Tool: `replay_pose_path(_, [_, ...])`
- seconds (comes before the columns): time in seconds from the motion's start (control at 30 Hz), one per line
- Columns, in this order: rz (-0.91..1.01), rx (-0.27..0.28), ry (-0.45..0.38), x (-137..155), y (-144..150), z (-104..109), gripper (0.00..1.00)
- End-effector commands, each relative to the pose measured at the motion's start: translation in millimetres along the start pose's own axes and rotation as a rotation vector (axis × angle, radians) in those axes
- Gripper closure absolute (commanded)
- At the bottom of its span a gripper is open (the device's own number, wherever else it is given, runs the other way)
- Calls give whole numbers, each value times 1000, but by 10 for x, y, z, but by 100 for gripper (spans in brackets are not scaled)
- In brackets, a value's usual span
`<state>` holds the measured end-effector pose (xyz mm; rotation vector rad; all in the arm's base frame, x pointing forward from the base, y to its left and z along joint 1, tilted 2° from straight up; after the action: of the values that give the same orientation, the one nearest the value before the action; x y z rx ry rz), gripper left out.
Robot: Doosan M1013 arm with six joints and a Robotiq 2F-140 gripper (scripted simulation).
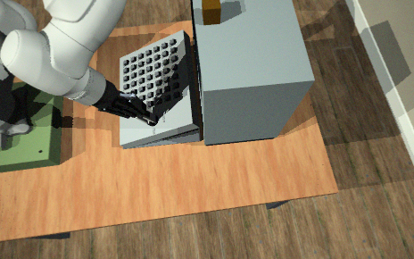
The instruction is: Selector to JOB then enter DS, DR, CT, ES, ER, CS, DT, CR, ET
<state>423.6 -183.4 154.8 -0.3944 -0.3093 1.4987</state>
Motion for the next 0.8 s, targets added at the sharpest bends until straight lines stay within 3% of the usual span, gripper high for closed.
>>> replay_pose_path(0.0, [-7, -1, 0, -1, 1, -1, 100])
replay_pose_path(0.53, [-7, -1, 0, -1, 1, -1, 100])
replay_pose_path(0.57, [-7, -1, 0, -1, 1, -1, 67])
replay_pose_path(0.77, [-7, -1, 0, -1, 1, -1, 67])
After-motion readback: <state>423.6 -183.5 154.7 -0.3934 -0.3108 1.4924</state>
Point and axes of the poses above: the point where the finger pads meet when closed, its own z axis back along the fingers, its own y axis across the jaws, x = y × z, the point moved 10 cm from there along z, back along the fingers, and after that the axes turned 13 degrees about z, right-handed, at the moved point
